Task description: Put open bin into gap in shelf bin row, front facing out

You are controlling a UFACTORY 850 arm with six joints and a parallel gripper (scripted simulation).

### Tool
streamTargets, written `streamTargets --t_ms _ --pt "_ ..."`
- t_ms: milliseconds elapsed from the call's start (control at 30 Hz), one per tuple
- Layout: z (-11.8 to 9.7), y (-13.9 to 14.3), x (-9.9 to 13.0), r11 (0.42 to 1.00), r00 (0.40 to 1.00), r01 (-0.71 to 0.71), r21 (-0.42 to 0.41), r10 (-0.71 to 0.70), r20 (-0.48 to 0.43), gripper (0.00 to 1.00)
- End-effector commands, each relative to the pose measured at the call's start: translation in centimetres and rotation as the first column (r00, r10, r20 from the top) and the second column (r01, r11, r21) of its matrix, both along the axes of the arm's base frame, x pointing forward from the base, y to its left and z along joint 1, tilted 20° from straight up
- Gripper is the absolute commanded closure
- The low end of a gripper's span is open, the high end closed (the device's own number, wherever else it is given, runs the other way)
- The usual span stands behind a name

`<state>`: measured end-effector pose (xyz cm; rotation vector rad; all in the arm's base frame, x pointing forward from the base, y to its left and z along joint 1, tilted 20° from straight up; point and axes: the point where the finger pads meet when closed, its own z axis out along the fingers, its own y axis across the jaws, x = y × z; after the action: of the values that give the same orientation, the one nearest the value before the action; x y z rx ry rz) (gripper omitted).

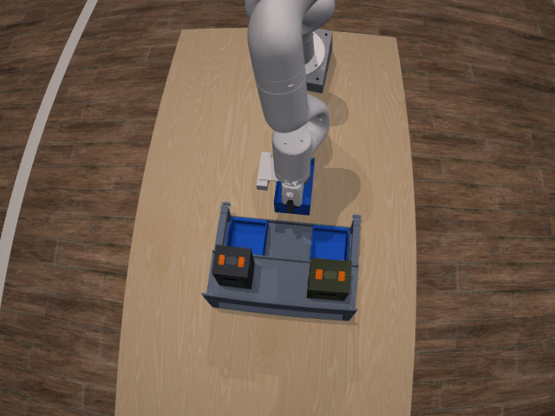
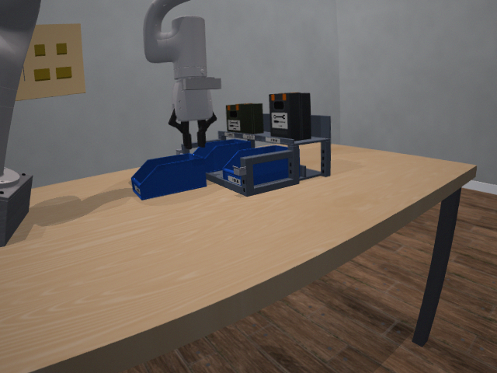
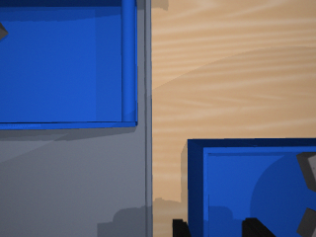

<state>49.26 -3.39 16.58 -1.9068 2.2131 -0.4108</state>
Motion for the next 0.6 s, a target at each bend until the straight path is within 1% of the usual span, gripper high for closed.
streamTargets --t_ms 0,200,367,567 --pt "0.00 0.00 0.09 1.000 1.000 0.001 -0.005 -0.001 0.009 0.66" --pt "0.00 0.00 0.09 1.000 1.000 0.001 -0.005 -0.001 0.009 0.66" --pt "-0.91 -0.09 0.42 1.000 1.000 0.001 -0.005 -0.001 0.009 0.66" --pt "-0.91 -0.09 0.42 1.000 1.000 0.001 -0.005 -0.001 0.009 0.66"
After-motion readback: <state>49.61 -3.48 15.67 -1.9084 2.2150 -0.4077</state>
